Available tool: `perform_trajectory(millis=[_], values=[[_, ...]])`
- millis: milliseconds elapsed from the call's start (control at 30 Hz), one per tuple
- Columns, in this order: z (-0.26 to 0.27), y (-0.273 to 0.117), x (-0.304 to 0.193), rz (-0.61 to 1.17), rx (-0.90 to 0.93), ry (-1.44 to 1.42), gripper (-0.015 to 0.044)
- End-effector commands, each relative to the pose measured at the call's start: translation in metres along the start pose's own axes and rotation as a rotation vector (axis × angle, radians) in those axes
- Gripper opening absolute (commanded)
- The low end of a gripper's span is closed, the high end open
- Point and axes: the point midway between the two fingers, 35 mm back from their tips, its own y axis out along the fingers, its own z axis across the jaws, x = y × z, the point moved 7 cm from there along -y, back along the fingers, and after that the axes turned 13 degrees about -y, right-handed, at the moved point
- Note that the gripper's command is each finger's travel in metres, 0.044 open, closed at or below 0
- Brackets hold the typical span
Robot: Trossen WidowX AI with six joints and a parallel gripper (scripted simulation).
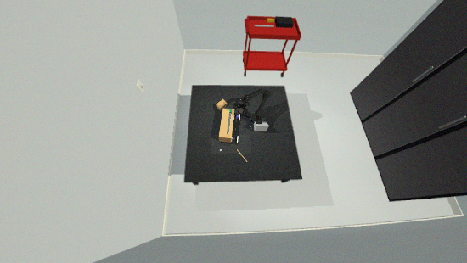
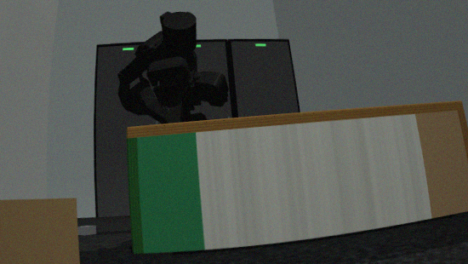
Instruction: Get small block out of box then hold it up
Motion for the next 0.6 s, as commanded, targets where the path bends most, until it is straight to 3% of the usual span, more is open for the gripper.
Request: perform_trajectory(millis=[0, 567], values=[[0.01, 0.015, 0.002, -0.014, 0.015, 0.917, 0.0285], [0.017, 0.029, 0.003, -0.008, 0.024, 1.974, 0.0285]])
